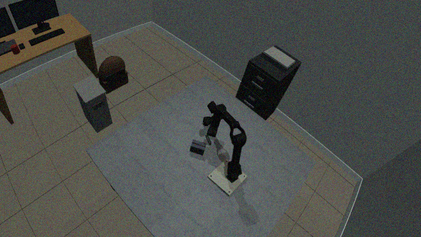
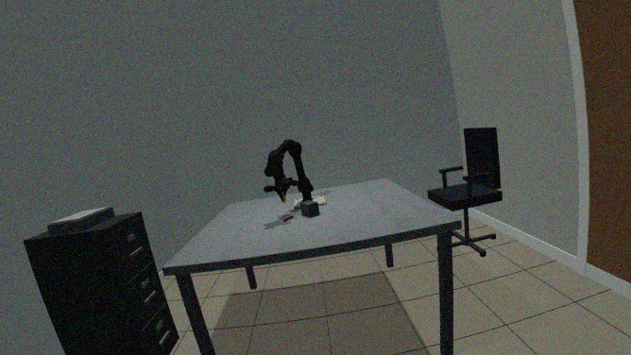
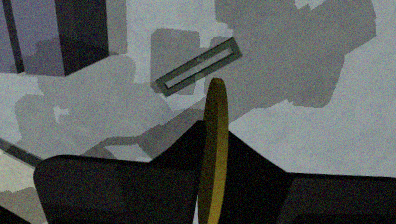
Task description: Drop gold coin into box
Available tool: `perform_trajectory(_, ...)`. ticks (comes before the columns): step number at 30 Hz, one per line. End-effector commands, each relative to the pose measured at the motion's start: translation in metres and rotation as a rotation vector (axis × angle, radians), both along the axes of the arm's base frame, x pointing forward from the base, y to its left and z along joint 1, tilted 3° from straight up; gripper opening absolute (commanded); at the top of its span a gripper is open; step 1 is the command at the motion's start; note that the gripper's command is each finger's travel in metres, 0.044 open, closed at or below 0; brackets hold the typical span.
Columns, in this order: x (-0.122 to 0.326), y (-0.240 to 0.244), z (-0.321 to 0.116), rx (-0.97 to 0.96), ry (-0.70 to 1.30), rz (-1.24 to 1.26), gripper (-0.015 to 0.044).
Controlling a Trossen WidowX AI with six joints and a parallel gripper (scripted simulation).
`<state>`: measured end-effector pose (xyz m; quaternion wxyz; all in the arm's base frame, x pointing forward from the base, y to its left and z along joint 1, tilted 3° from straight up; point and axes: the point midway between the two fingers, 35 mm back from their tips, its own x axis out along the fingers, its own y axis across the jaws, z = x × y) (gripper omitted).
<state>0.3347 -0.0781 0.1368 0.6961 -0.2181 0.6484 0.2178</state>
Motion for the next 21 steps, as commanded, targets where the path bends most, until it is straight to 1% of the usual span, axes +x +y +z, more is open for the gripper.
perform_trajectory(1, 0.0, 0.004, 0.0, 0.0, 0.001, 0.014, 0.0)
perform_trajectory(21, -0.002, 0.057, 0.001, 0.004, 0.002, 0.015, 0.0)
